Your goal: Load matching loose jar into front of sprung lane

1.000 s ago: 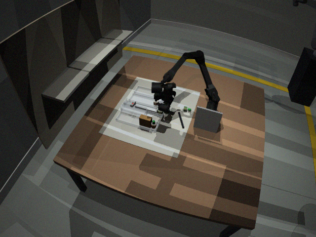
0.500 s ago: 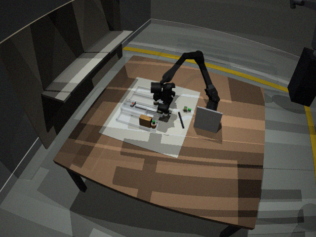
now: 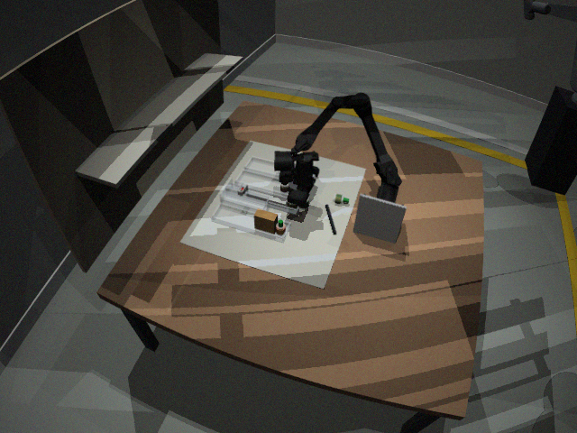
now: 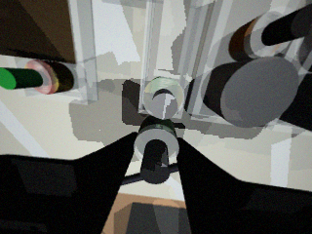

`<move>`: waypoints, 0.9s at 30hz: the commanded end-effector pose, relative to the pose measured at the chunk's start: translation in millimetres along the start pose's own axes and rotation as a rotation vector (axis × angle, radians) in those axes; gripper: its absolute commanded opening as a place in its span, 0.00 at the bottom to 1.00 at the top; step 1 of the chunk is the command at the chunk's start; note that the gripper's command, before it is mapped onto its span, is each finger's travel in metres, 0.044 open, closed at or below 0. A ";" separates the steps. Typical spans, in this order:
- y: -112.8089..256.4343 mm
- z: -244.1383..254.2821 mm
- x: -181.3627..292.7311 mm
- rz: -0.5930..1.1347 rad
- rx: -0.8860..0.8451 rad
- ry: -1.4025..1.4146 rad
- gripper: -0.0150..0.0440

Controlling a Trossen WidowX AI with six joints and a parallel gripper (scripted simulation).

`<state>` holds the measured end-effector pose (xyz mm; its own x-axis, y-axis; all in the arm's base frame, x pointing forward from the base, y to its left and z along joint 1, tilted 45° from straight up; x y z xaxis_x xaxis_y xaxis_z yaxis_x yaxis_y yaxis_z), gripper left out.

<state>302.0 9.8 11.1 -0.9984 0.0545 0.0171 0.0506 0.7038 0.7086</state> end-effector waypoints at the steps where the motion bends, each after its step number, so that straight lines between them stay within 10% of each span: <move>1: 1.8 -0.7 -6.8 -0.015 -0.001 -0.011 0.25; 27: 1.9 -1.3 -17.6 -0.016 -0.001 -0.011 0.25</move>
<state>310.0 9.3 10.8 -0.9981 0.0528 0.0302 0.0586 0.7036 0.7081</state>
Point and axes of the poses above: the point midway between the two fingers, 35 mm back from their tips, its own y axis back along the fingers, its own z axis across the jaws, x = y × z, the point moved 8 cm from there along y, back along the fingers, and after that the axes turned 2 degrees about y, right-handed, at the moved point
